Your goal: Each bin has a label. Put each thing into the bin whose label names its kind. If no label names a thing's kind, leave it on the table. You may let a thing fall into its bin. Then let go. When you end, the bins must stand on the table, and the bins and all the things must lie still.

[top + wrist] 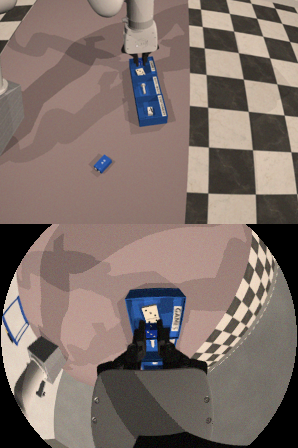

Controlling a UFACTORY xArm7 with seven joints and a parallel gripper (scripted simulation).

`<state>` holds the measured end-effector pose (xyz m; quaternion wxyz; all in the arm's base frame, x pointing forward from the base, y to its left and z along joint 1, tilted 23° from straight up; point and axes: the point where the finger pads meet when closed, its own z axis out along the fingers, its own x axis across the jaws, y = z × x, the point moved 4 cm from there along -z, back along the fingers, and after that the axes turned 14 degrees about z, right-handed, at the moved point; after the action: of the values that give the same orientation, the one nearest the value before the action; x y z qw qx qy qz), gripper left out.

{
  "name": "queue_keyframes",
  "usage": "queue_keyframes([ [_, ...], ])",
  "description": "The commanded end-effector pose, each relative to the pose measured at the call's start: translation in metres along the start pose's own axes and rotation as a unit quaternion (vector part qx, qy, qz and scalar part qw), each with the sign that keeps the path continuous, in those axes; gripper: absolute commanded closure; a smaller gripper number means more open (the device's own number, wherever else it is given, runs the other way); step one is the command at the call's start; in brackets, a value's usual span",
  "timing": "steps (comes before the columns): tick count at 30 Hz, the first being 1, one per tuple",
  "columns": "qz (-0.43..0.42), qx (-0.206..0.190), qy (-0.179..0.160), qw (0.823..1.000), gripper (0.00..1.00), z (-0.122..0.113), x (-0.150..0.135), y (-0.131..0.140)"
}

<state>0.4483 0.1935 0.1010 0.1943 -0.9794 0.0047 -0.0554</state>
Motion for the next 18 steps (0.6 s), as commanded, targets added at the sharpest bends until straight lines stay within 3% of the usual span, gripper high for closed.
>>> queue_keyframes([
  [1, 0.0, 0.0, 0.002, 1.0, 1.0, 0.006, 0.002, 0.0],
  [18, 0.0, 0.0, 0.002, 1.0, 1.0, 0.027, 0.002, 0.0],
])
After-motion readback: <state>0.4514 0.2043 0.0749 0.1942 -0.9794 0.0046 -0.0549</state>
